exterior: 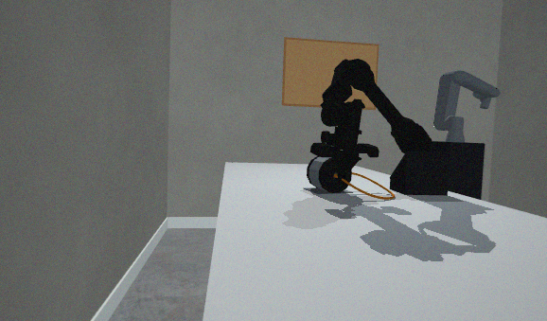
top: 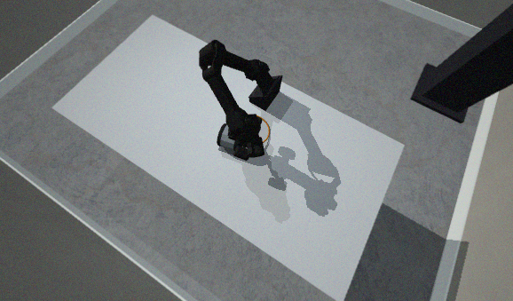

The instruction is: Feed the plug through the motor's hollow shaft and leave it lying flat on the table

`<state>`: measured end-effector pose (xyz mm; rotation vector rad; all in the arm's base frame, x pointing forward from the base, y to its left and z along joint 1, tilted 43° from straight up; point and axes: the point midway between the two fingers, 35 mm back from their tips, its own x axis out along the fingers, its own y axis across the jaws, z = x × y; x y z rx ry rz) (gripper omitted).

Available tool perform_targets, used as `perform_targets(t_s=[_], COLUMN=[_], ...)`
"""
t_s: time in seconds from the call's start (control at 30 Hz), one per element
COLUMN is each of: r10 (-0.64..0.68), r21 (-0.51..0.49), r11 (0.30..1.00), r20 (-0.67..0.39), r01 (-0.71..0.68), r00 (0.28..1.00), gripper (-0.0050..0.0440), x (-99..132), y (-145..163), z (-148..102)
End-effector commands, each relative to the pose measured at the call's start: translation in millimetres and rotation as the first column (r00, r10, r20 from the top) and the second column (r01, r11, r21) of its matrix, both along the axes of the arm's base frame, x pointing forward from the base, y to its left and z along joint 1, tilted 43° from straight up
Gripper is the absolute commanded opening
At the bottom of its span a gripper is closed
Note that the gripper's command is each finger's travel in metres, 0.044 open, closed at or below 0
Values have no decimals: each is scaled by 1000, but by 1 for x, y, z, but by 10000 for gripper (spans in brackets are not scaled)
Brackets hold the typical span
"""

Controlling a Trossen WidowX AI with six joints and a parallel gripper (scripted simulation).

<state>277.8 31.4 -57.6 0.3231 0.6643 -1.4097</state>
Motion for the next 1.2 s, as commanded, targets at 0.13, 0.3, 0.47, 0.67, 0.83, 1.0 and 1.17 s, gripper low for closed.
perform_targets(t_s=[0.13, 0.3, 0.47, 0.67, 0.83, 1.0, 1.17], r10=[4, 1, 1, 4, 11, 4, 4], r21=[-2, -1, -1, -2, -3, -2, -2], r11=[1000, 1000, 1000, 1000, 1000, 1000, 1000], r20=[7, 3, 3, 7, 6, 7, 7], r01=[-4, -1, -1, -4, -11, -4, -4], r00=[1000, 1000, 1000, 1000, 1000, 1000, 1000], gripper=[0, 24, 100, 100, 100, 100, 100], x=[2, 1, 1, -3, -3, -2, -2], y=[-5, -4, -4, 25, 22, 6, 4], z=[5, 4, 4, -1, 0, 0, -1])
